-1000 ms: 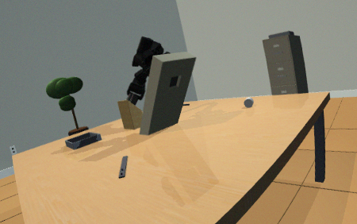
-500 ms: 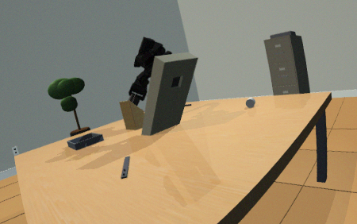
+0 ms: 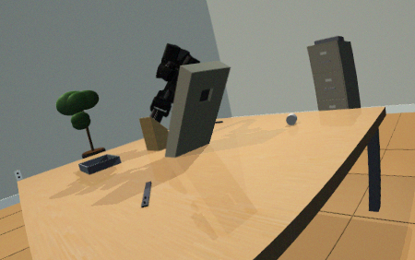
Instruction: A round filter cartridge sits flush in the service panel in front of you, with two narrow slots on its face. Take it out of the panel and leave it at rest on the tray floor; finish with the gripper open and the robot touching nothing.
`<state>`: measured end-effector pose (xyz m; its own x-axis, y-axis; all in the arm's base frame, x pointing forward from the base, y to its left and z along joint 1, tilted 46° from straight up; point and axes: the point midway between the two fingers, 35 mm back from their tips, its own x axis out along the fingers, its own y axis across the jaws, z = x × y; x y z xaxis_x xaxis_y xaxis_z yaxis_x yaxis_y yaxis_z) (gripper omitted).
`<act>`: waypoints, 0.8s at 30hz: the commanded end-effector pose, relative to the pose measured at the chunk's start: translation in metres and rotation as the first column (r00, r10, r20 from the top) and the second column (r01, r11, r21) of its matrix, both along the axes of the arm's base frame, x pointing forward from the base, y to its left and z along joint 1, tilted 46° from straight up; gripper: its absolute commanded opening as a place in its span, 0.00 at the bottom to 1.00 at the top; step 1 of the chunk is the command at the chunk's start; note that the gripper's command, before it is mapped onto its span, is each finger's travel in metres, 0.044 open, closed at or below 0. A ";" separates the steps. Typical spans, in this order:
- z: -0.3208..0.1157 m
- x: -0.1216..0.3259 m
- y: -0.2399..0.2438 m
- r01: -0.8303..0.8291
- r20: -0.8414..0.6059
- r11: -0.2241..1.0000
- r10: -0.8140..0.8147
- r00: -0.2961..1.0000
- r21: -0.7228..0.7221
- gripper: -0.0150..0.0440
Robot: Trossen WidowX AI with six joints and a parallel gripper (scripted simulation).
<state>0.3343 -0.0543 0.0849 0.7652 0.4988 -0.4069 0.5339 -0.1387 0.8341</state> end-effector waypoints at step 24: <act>0.000 0.002 0.002 0.477 -0.524 0.705 -0.175 0.834 0.525 0.25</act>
